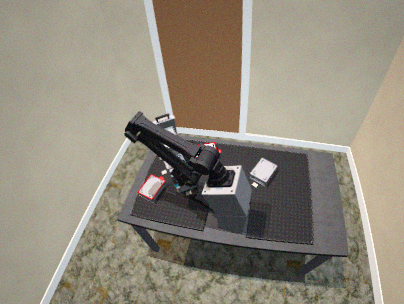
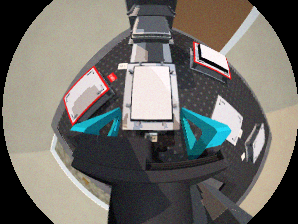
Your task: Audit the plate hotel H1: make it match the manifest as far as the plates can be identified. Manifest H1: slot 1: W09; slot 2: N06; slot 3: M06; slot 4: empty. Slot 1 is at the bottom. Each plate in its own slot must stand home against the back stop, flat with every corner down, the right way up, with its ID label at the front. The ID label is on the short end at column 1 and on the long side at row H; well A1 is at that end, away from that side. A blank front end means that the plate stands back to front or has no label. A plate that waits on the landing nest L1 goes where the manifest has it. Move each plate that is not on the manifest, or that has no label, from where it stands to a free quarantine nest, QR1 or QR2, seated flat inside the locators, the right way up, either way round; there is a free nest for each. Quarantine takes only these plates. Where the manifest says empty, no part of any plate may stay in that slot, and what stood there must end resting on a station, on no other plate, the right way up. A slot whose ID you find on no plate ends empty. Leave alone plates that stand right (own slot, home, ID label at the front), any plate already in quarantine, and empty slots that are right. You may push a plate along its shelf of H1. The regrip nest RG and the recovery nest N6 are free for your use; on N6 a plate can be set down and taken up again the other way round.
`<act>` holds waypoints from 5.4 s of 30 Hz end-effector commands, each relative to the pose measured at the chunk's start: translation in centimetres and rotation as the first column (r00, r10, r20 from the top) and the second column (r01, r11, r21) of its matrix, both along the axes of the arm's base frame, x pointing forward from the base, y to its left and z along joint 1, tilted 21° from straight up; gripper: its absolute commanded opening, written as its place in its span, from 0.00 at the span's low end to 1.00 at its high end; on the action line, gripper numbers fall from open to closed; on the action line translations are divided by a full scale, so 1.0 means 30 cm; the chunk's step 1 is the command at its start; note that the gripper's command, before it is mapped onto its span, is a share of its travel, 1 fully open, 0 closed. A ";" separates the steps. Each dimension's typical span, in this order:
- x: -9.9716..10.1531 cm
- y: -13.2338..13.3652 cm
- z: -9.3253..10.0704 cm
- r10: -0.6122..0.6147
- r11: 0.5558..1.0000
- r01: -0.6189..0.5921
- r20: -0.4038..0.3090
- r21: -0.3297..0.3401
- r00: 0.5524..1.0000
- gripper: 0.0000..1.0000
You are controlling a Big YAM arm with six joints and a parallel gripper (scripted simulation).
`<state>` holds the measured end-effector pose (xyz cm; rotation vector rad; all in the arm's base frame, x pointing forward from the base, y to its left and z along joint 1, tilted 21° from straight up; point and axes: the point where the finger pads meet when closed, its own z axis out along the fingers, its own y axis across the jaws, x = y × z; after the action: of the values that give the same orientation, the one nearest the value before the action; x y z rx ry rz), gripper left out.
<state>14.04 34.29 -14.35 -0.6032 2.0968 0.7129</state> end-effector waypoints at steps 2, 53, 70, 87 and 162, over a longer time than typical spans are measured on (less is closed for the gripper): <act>0.000 -0.065 0.044 -0.013 1.000 0.012 -0.007 -0.027 1.000 1.00; -0.009 -0.186 0.352 -0.005 1.000 0.005 0.001 -0.024 1.000 1.00; -0.019 -0.098 0.460 0.114 0.992 -0.111 0.043 -0.062 0.993 1.00; -0.090 0.071 0.534 0.414 0.891 -0.383 0.094 -0.244 0.905 1.00; -0.214 0.481 0.530 0.973 -0.046 -0.662 -0.183 -0.748 0.139 1.00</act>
<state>7.54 46.36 0.60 -2.5442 1.2152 0.2180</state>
